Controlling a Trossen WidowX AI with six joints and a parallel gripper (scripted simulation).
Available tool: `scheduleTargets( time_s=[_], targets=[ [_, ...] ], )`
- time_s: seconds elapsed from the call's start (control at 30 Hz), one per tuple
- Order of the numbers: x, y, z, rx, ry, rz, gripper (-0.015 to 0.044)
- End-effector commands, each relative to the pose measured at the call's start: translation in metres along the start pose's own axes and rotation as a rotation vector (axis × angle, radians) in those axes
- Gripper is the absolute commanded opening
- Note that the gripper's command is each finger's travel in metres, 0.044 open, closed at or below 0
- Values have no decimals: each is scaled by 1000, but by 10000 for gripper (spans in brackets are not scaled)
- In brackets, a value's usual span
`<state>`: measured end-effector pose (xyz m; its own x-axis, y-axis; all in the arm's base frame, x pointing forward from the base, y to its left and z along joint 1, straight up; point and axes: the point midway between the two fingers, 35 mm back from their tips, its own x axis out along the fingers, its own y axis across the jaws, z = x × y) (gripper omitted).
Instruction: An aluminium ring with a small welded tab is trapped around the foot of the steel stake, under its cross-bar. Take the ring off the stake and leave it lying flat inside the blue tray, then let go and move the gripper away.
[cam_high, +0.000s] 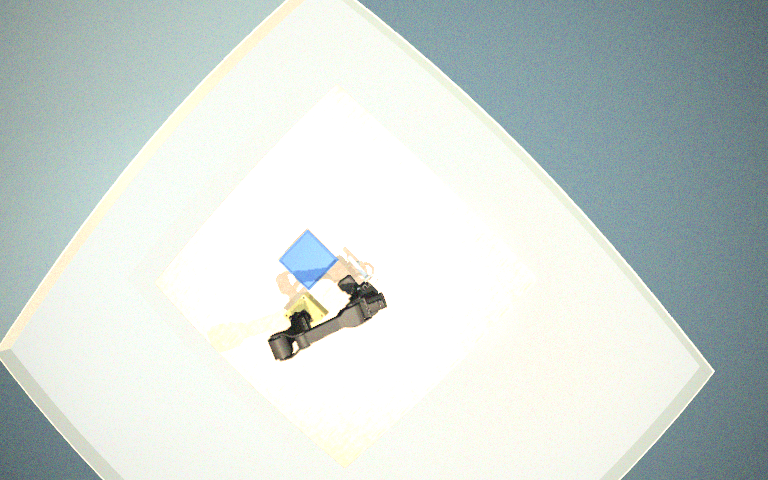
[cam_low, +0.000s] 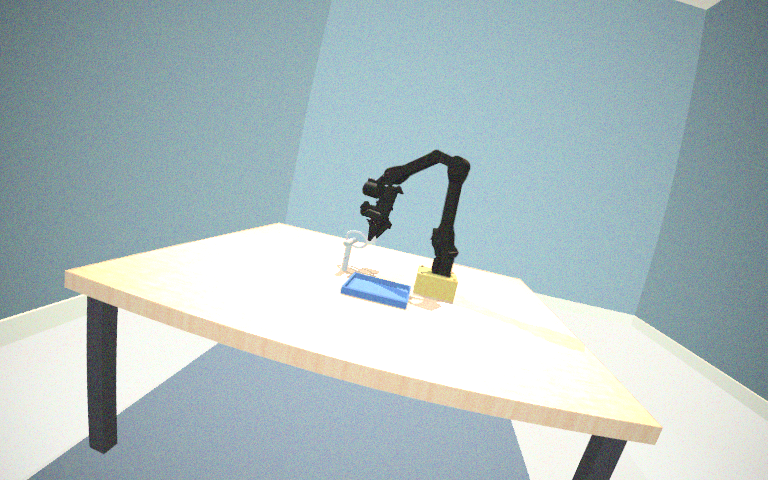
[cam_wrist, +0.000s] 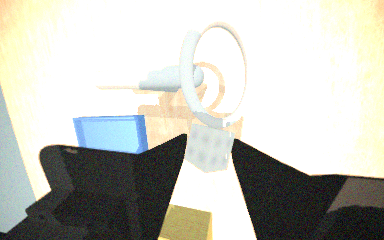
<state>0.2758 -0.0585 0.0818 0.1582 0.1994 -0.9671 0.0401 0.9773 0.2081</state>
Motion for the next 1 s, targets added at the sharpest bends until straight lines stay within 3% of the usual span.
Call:
scheduleTargets(
  time_s=[0.0,0.97],
  targets=[
    [-1,-2,1,-1,-1,4,0],
    [-46,6,8,-1,-1,3,0]
  ],
)
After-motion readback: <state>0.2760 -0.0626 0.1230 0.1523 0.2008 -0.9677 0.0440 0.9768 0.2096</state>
